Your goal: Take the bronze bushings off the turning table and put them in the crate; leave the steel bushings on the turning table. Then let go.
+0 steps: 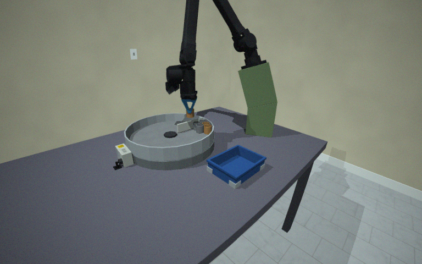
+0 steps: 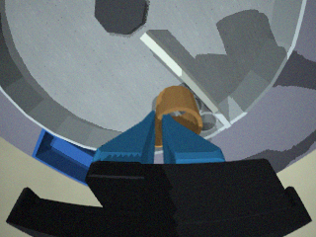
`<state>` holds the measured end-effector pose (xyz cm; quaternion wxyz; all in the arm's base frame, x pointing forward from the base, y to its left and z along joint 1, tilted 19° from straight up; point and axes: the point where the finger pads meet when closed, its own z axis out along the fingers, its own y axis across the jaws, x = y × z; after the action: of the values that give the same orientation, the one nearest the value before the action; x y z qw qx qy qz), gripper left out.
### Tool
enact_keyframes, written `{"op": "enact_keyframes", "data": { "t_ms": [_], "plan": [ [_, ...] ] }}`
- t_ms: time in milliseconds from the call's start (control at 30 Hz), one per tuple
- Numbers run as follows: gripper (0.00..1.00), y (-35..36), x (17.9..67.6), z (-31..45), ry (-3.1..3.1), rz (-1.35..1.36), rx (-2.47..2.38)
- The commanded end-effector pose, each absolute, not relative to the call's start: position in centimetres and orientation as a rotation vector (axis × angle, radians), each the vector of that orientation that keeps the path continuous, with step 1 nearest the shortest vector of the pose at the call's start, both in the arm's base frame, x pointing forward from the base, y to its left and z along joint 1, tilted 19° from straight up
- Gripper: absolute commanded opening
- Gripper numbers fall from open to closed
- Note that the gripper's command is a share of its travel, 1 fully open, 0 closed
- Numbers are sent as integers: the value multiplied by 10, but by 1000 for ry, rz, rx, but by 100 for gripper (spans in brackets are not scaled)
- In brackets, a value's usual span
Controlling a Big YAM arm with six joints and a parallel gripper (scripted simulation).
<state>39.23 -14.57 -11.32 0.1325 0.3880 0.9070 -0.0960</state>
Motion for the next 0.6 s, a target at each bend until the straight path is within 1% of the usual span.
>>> {"op": "enact_keyframes", "data": {
  "t_ms": [0, 367, 567],
  "plan": [
    [0, -138, 393, -114, 2633, -279, 1118],
    [0, -106, 394, -126, 2636, -282, 1118],
    [0, -58, 408, -136, 2628, -277, 1115]
  ]
}}
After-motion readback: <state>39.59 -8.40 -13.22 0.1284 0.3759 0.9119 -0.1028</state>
